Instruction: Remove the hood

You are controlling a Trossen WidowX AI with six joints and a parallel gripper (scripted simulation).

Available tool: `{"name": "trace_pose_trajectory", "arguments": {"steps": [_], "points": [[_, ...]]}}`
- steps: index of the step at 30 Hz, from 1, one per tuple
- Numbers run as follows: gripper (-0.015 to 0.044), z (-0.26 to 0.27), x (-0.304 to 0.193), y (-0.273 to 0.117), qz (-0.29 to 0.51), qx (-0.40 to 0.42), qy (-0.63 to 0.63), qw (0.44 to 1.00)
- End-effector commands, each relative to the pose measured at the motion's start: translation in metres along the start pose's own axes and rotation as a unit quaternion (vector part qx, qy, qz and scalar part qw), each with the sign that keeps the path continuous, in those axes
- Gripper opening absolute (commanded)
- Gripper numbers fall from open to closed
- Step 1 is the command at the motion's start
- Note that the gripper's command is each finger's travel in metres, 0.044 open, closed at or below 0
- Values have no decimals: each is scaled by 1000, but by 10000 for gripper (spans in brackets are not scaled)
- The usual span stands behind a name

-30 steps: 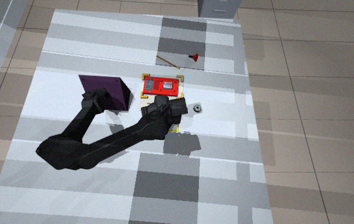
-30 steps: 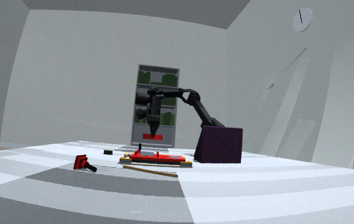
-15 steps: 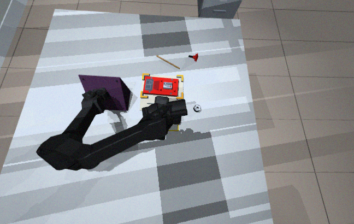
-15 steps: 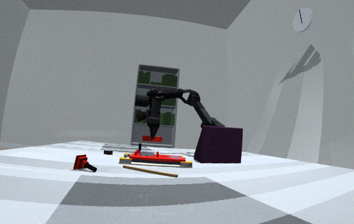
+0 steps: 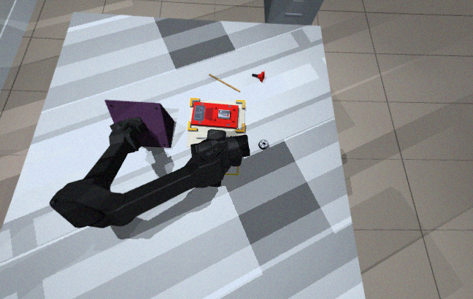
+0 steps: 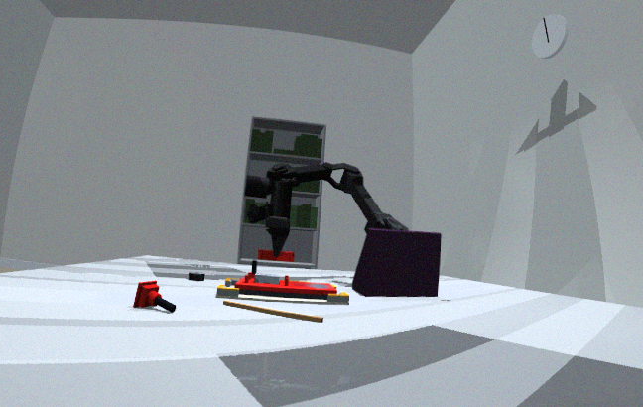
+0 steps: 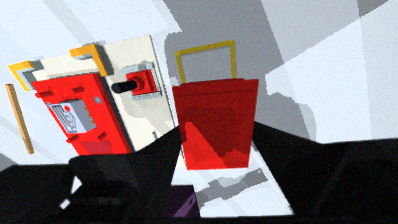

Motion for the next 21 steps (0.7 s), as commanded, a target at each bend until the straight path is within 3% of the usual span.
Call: {"name": "trace_pose_trajectory", "arguments": {"steps": [1, 21], "points": [[0, 0, -1, 4, 2, -2, -4, 1000], [0, 0, -2, 17, 2, -3, -4, 1000]]}}
Point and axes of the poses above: the point midway between the two fingers, 35 mm back from their tips, its own y axis out along the fingers, its own z axis across the jaws, x = y × z, the point moved 5 cm from there along -y, back along the fingers, and after that the axes turned 13 degrees about -y, right-handed, at the moved point
